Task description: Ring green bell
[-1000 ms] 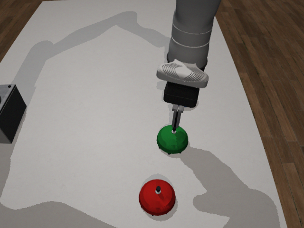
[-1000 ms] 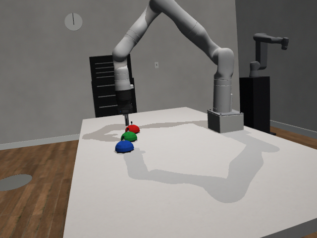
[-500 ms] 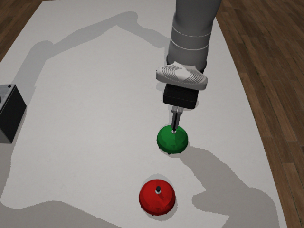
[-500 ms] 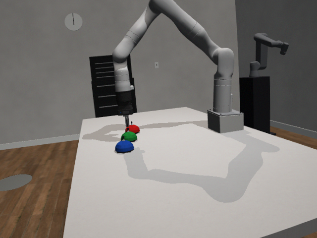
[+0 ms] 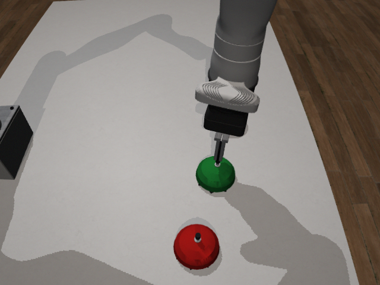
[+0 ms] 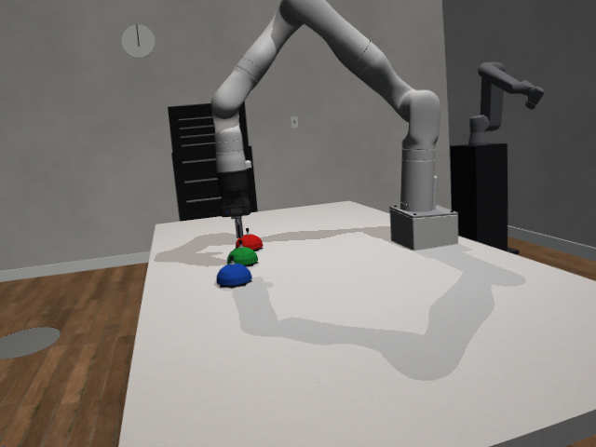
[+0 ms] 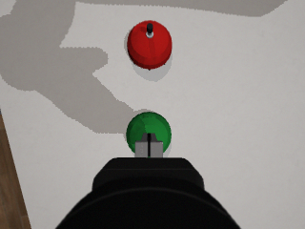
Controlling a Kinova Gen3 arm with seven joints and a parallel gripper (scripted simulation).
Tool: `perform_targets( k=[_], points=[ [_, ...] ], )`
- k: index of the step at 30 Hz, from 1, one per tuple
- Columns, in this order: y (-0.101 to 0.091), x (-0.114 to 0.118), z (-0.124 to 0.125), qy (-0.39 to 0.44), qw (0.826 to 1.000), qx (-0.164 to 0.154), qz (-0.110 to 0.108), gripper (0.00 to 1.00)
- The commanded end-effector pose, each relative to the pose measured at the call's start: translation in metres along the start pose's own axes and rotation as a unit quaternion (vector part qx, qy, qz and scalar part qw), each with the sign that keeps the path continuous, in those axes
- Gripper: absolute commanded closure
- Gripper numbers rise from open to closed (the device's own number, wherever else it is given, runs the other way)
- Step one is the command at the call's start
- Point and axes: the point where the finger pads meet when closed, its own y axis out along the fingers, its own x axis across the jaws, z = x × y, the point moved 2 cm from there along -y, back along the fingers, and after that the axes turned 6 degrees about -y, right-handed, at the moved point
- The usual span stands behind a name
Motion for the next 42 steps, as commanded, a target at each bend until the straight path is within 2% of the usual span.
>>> perform_targets(
  k=[1, 18, 27, 42],
  points=[
    [-0.001, -0.0007, -0.0001, 0.0, 1.0, 0.0, 0.001, 0.83],
    [-0.0009, -0.0007, -0.0001, 0.0, 1.0, 0.0, 0.001, 0.83],
    [0.0077, -0.0008, -0.0001, 0.0, 1.0, 0.0, 0.001, 0.83],
    [0.009, -0.0008, -0.0001, 0.0, 1.0, 0.0, 0.001, 0.83]
  ],
)
